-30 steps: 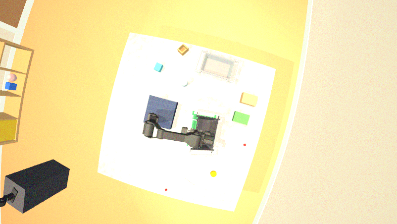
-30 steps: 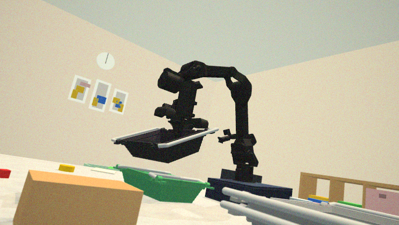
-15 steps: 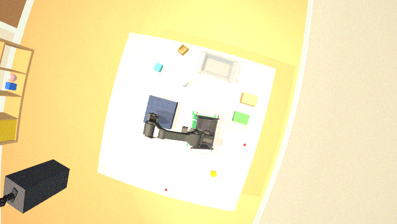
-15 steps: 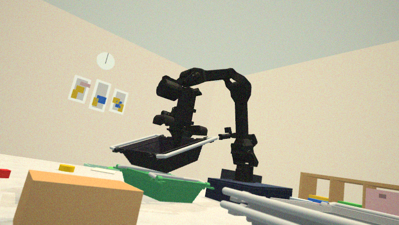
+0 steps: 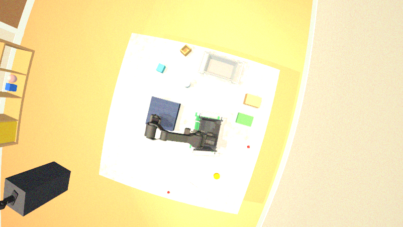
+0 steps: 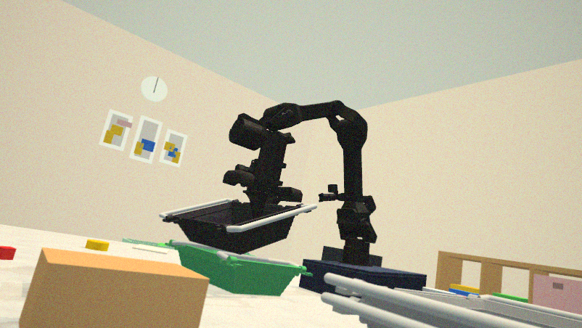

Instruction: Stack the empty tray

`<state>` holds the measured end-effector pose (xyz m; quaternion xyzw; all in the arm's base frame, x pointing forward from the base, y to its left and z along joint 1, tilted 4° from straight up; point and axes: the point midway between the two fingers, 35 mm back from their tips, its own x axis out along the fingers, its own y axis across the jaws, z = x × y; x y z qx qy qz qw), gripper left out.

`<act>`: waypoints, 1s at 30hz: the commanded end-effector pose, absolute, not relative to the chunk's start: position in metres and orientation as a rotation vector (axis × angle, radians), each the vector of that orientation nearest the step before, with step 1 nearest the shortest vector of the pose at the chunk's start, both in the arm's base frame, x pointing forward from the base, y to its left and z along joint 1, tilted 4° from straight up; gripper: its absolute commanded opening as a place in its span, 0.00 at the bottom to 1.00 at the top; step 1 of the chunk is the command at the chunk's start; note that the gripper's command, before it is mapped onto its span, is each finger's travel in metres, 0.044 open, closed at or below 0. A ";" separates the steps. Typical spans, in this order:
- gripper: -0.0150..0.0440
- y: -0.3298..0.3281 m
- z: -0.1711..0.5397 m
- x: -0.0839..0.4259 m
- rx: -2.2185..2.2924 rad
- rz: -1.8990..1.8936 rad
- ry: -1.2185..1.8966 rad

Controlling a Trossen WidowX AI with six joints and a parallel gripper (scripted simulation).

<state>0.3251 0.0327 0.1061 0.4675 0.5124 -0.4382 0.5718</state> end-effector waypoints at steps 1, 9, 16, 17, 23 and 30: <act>0.25 0.032 0.102 0.320 1.091 -1.028 1.206; 0.25 0.031 0.099 0.318 1.091 -1.029 1.207; 0.25 0.031 0.099 0.318 1.091 -1.029 1.207; 0.25 0.031 0.099 0.318 1.091 -1.029 1.207; 0.25 0.031 0.099 0.318 1.091 -1.029 1.207; 0.25 0.031 0.099 0.318 1.091 -1.029 1.207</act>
